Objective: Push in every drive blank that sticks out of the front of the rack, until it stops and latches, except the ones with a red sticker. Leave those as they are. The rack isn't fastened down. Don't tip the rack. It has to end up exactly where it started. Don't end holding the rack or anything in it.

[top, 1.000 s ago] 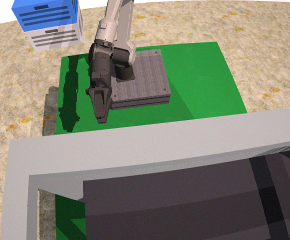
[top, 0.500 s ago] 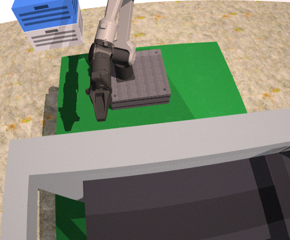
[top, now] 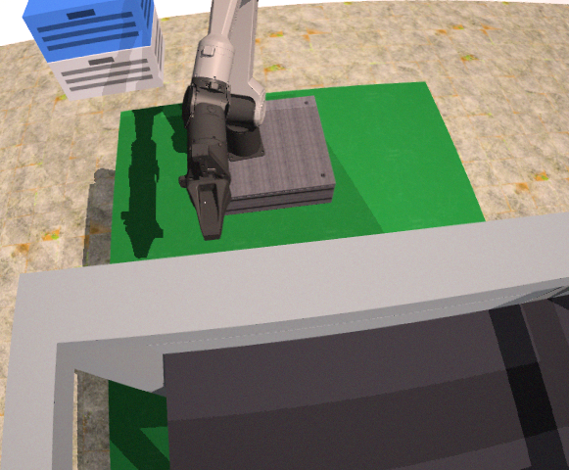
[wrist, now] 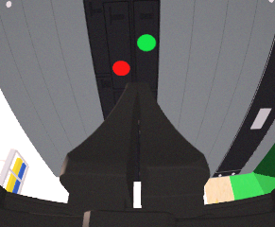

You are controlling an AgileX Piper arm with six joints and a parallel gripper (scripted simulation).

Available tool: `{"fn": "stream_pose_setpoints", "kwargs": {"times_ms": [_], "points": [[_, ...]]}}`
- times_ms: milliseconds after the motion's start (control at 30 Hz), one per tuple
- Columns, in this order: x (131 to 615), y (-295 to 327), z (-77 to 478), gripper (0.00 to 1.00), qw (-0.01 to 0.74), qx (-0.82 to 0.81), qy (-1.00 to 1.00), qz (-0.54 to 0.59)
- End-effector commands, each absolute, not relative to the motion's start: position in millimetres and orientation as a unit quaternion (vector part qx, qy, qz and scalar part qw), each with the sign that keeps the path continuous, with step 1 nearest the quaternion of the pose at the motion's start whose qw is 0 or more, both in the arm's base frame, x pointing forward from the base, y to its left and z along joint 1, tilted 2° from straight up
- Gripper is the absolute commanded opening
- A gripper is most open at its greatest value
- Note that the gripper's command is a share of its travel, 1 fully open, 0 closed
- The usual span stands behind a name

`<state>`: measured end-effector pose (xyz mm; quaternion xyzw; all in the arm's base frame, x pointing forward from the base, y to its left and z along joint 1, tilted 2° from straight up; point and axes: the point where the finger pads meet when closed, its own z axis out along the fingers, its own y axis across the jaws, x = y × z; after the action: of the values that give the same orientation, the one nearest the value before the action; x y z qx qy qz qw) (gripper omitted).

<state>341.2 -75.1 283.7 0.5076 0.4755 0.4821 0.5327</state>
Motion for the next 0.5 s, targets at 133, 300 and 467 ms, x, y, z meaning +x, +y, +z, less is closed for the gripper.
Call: {"fn": "stream_pose_setpoints", "kwargs": {"times_ms": [133, 300, 467], "points": [[343, -61, 283, 0.0, 0.535, 0.507, 0.475, 0.482], [345, -54, 282, 0.0, 0.534, 0.507, 0.475, 0.482], [349, -40, 281, 0.0, 0.534, 0.507, 0.475, 0.482]]}}
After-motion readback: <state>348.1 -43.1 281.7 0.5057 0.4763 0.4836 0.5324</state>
